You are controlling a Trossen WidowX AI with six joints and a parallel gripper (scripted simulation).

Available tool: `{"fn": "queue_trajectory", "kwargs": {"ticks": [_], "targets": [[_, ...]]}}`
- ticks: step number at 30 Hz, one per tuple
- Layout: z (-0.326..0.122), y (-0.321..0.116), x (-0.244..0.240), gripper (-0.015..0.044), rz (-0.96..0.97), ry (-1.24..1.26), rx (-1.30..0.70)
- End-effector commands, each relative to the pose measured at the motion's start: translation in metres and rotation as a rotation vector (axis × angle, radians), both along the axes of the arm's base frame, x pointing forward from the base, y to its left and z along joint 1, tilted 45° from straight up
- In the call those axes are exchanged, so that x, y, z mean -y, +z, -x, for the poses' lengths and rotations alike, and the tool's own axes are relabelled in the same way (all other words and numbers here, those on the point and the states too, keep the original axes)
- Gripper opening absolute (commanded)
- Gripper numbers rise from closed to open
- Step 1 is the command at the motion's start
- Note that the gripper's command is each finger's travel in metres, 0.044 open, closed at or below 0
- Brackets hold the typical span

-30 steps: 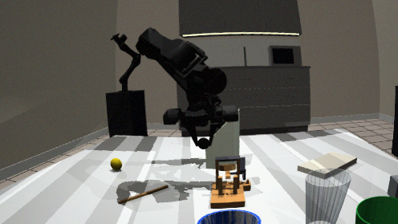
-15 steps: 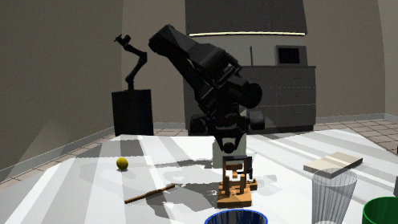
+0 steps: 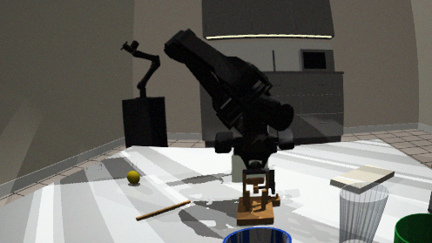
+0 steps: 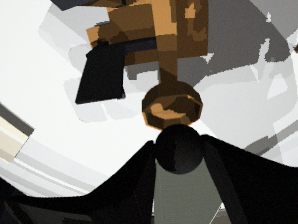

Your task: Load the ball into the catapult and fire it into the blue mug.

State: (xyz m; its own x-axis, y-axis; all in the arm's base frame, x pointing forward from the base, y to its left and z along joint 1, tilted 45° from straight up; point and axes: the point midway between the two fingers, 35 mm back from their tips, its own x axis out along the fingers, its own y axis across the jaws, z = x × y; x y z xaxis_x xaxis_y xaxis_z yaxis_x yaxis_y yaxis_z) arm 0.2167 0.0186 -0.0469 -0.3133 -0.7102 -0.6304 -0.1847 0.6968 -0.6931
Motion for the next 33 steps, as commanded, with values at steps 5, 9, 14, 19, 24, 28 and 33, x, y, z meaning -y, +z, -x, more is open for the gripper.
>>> {"fn": "queue_trajectory", "kwargs": {"ticks": [5,9,14,19,24,28,33], "targets": [[-0.001,-0.006,0.006,0.0,0.002,0.009,0.0],[-0.001,-0.011,0.01,0.0,0.003,0.009,0.0],[-0.001,-0.009,0.008,0.0,0.0,0.002,0.002],[-0.001,-0.009,0.008,0.0079,0.0,0.002,0.002],[-0.001,-0.009,0.008,0.021,0.0,0.002,0.002],[-0.004,0.006,-0.009,0.0315,-0.004,0.004,0.002],[0.0,0.066,-0.068,0.044,-0.004,0.009,-0.001]]}}
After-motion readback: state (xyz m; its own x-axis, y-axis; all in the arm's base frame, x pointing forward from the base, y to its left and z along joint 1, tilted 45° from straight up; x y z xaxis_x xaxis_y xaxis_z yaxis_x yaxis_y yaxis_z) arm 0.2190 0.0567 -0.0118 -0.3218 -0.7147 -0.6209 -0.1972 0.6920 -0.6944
